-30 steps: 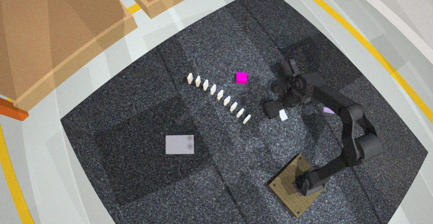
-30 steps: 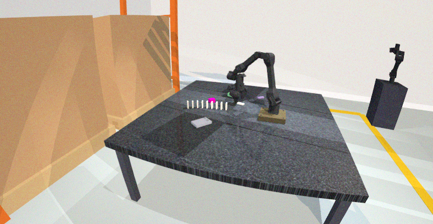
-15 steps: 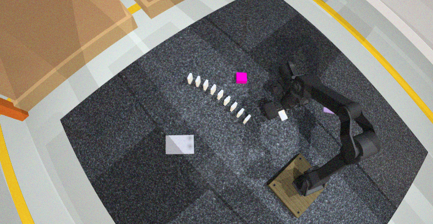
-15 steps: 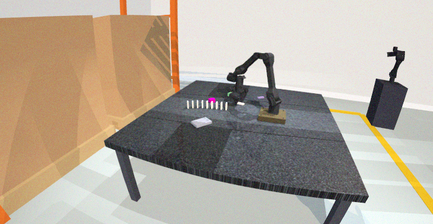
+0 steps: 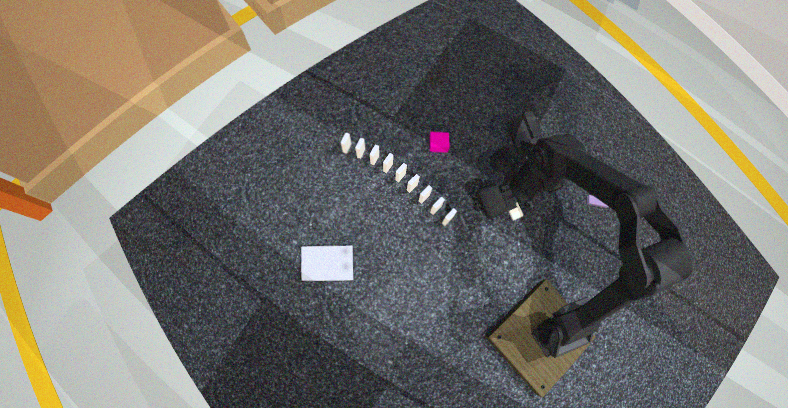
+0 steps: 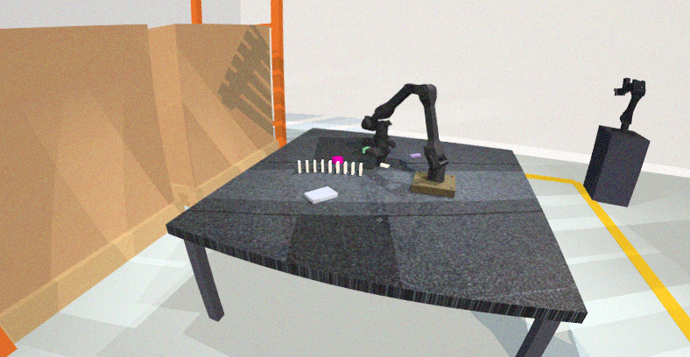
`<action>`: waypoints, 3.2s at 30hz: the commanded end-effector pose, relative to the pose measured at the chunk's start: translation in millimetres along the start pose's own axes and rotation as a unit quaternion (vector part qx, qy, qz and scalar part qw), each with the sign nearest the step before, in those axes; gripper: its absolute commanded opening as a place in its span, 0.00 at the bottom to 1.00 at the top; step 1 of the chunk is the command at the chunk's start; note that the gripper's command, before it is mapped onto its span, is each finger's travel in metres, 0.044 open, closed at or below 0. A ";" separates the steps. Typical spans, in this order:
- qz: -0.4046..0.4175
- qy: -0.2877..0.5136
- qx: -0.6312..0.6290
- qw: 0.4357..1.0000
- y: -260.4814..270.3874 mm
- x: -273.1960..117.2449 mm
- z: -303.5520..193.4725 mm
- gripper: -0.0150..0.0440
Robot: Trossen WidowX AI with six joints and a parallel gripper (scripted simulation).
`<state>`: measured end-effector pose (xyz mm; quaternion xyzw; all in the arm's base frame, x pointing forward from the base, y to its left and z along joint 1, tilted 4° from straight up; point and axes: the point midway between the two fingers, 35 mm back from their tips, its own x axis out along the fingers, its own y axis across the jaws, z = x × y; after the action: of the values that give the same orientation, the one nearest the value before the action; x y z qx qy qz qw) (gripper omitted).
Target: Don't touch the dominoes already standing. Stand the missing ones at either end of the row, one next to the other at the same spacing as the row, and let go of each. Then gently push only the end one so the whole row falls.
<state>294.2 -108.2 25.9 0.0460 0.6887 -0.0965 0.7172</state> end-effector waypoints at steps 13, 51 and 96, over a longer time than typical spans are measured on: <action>-0.001 -0.001 -0.002 1.000 -3.0 -95.0 0.8 0.44; 0.039 -0.138 -0.128 0.981 -55.9 -78.1 17.2 0.44; 0.132 -0.533 -0.026 0.835 -103.7 -46.5 40.6 0.44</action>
<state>316.9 -214.9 79.6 0.0587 0.2146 0.0015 0.9749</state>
